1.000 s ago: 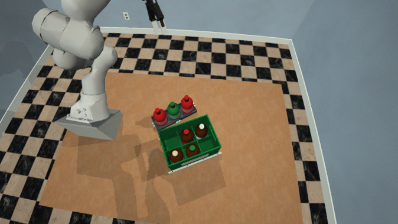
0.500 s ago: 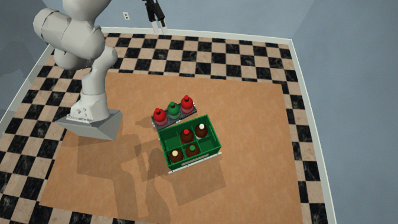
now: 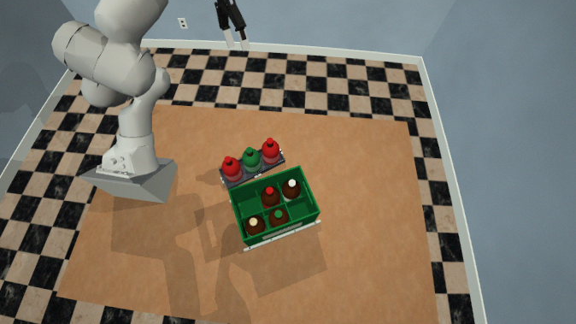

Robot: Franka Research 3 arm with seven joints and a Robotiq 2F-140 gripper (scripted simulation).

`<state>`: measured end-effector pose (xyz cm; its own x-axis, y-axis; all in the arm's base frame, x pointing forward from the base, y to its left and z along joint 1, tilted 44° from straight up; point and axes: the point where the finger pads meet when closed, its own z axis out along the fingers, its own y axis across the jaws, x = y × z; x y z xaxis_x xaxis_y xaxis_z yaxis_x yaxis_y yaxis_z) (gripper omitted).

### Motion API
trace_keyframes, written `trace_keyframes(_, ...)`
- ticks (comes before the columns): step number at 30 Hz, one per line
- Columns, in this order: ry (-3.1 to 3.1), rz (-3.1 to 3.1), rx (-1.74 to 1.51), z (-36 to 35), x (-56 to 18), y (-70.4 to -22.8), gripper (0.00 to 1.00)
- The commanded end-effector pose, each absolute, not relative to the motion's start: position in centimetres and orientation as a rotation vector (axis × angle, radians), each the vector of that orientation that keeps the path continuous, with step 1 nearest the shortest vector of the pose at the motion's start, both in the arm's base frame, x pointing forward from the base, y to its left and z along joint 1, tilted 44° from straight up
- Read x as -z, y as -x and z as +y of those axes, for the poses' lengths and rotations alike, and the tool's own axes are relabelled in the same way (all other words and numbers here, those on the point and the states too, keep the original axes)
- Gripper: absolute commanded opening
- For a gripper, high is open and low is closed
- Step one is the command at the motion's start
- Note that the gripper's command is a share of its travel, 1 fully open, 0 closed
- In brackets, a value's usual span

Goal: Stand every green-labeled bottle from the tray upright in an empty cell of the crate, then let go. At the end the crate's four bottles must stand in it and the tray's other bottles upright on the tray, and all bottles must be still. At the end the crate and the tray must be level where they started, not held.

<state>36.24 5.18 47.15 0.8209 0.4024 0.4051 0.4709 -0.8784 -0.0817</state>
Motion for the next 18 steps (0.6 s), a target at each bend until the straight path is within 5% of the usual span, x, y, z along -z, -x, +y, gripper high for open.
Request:
trace_keyframes(1, 2.823, -0.723, 0.575, 5.0, -47.1, -36.4, 1.0)
trace_keyframes(18, 2.76, -0.777, 0.57, 3.1, -46.8, -38.6, 1.0)
